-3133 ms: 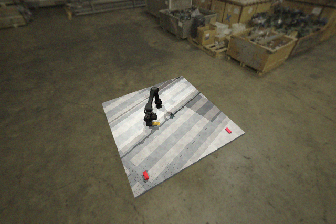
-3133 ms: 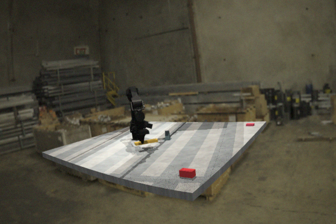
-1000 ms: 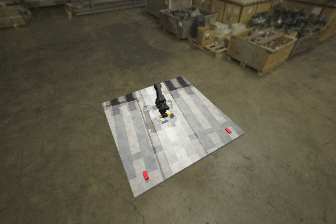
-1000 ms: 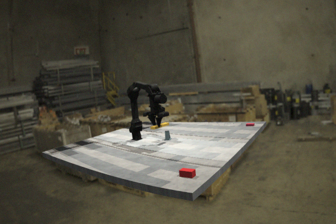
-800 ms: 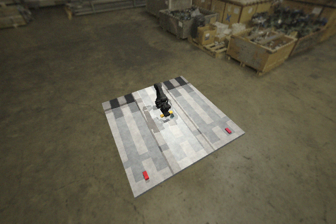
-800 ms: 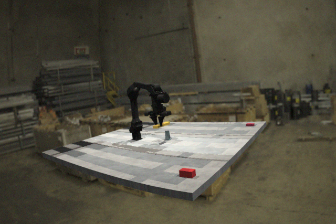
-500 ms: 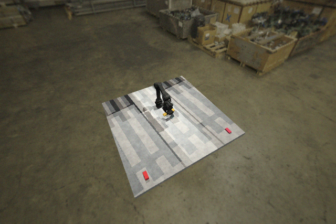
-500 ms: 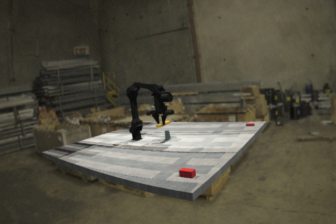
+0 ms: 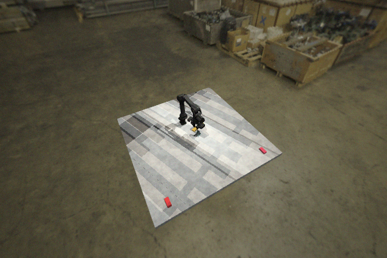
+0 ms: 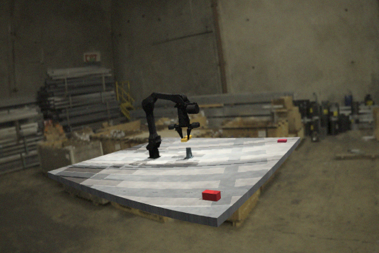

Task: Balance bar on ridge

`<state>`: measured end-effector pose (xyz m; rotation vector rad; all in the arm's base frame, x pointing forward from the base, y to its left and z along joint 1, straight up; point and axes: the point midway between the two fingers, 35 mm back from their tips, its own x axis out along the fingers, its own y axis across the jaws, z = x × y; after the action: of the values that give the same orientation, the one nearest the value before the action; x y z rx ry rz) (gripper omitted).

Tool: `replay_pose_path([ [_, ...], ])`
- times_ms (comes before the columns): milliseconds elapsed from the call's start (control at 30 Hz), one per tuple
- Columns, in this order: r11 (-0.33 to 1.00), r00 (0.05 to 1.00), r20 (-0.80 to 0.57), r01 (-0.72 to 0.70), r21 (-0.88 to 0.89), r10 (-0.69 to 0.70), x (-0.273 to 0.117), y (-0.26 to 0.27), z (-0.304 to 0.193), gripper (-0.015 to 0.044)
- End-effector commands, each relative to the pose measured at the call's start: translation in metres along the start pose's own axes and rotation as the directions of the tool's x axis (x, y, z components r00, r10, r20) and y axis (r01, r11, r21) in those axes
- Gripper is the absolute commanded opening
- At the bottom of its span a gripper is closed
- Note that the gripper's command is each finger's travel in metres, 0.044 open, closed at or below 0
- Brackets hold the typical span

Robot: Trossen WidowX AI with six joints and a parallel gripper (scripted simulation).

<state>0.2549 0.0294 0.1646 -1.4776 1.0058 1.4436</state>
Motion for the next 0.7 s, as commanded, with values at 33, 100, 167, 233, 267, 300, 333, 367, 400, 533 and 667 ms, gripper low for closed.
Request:
replay_pose_path([
  [33, 1.000, 1.000, 0.002, 0.000, -0.025, 0.000, 0.002, -0.001, 0.005, 0.0000],
  [100, 1.000, 1.000, 0.002, 0.000, -0.025, 0.000, 0.005, -0.001, 0.005, 0.0000],
  [167, 1.000, 1.000, 0.002, 0.000, -0.025, 0.000, 0.008, -0.001, 0.005, 0.0000],
  [233, 1.000, 1.000, 0.002, 0.000, -0.025, 0.000, 0.011, -0.002, 0.006, 0.0000],
  [267, 1.000, 1.000, 0.002, 0.000, -0.025, 0.000, 0.012, -0.002, 0.006, 0.0000],
  [300, 1.000, 1.000, 0.002, 0.000, -0.025, 0.000, 0.014, -0.002, 0.006, 0.0000],
  [333, 1.000, 1.000, 0.002, 0.000, -0.026, 0.000, 0.016, -0.002, 0.006, 0.0000],
  [367, 1.000, 1.000, 0.002, 0.000, -0.026, 0.000, 0.017, -0.003, 0.006, 0.0000],
  [400, 1.000, 1.000, 0.002, 0.000, -0.026, 0.000, 0.019, -0.003, 0.006, 0.0000],
  [533, 1.000, 1.000, 0.002, 0.000, -0.026, 0.000, 0.026, -0.003, 0.005, 0.0000],
  [667, 1.000, 1.000, 0.002, 0.000, -0.026, 0.000, 0.032, -0.003, 0.005, 0.0000],
])
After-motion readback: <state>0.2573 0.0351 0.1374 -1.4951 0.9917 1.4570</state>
